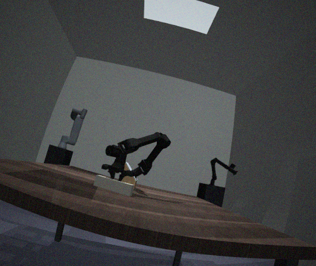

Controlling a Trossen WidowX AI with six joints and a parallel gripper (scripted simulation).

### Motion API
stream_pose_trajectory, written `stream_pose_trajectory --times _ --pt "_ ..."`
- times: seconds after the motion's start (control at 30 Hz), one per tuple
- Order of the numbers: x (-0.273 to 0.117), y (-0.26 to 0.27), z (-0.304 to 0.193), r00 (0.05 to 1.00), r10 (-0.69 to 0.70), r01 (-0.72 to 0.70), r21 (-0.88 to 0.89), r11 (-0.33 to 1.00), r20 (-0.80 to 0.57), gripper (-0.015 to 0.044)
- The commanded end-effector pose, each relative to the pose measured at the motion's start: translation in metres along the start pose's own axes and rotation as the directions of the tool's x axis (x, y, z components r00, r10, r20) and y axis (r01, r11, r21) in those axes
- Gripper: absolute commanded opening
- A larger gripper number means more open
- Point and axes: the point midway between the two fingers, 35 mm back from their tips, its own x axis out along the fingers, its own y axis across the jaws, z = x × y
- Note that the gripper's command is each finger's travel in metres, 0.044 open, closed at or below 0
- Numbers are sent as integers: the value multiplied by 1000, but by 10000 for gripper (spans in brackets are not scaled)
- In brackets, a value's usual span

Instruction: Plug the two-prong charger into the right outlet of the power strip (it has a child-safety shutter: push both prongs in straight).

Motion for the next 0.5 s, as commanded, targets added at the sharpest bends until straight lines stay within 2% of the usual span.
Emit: stream_pose_trajectory --times 0.0,0.47 --pt "-2 -1 7 1000 0 0 4 1000 7 0" --pt "-1 -3 21 1000 2 -2 28 1000 7 0"
